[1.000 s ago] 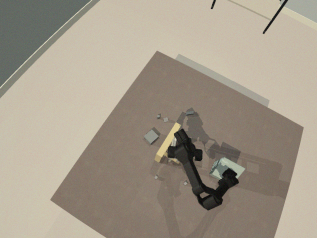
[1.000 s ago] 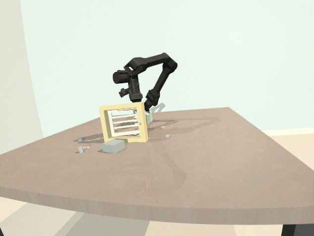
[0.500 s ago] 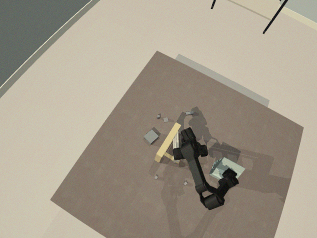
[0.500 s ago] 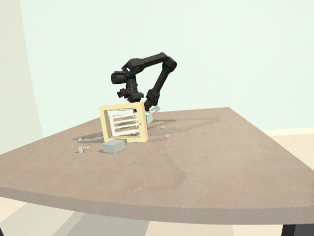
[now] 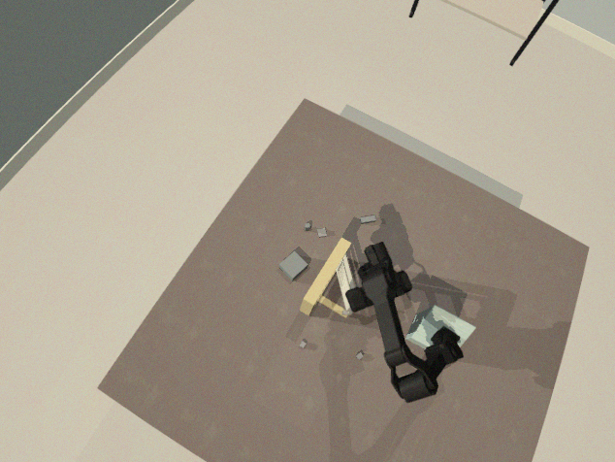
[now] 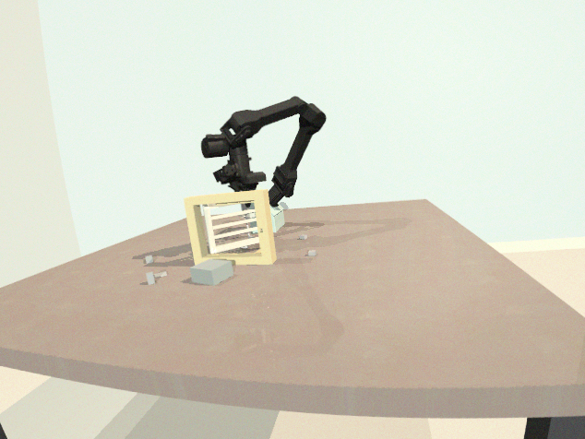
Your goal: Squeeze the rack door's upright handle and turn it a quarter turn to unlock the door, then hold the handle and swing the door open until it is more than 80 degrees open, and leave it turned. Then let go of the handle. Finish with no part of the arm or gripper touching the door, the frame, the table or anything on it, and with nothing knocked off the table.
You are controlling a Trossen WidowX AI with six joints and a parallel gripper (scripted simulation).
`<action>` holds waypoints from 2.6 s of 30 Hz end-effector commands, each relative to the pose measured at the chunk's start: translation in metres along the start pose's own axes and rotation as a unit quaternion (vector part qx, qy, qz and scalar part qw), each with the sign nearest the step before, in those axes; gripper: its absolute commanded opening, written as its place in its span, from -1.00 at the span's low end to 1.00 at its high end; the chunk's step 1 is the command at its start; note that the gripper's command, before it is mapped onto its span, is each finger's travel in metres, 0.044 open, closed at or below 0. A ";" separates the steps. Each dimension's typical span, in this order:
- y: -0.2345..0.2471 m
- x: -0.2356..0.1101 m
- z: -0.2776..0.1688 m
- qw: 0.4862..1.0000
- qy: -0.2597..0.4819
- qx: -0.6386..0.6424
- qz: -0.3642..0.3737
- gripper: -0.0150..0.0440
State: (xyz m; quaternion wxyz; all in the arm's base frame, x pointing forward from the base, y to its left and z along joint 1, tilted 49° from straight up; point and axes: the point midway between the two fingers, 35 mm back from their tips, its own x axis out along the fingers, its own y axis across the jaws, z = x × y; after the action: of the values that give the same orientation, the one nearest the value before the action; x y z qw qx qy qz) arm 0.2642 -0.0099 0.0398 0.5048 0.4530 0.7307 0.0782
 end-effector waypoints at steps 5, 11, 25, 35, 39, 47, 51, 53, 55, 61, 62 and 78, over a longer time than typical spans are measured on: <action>-0.015 0.000 0.005 0.998 -0.002 -0.070 0.001 -0.42; -0.027 0.000 0.009 0.993 -0.003 -0.115 0.001 -0.42; -0.056 0.000 0.024 0.975 -0.003 -0.221 0.000 -0.42; -0.074 0.000 0.039 0.954 -0.004 -0.299 -0.001 -0.42; -0.081 0.000 0.046 0.944 -0.004 -0.330 -0.002 -0.42; -0.094 -0.001 0.063 0.918 -0.004 -0.396 -0.003 -0.42; -0.097 -0.001 0.066 0.912 -0.004 -0.410 -0.003 -0.42; -0.097 -0.001 0.066 0.912 -0.004 -0.410 -0.003 -0.42; -0.097 -0.001 0.066 0.912 -0.004 -0.410 -0.003 -0.42; -0.097 -0.001 0.066 0.912 -0.004 -0.410 -0.003 -0.42; -0.097 -0.001 0.066 0.912 -0.004 -0.410 -0.003 -0.42; -0.097 -0.002 0.066 0.912 -0.004 -0.410 -0.003 0.51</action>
State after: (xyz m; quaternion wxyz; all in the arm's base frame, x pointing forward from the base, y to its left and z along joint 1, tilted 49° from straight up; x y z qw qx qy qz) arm 0.2600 -0.0893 -0.0472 0.6470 0.2059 0.6368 0.3652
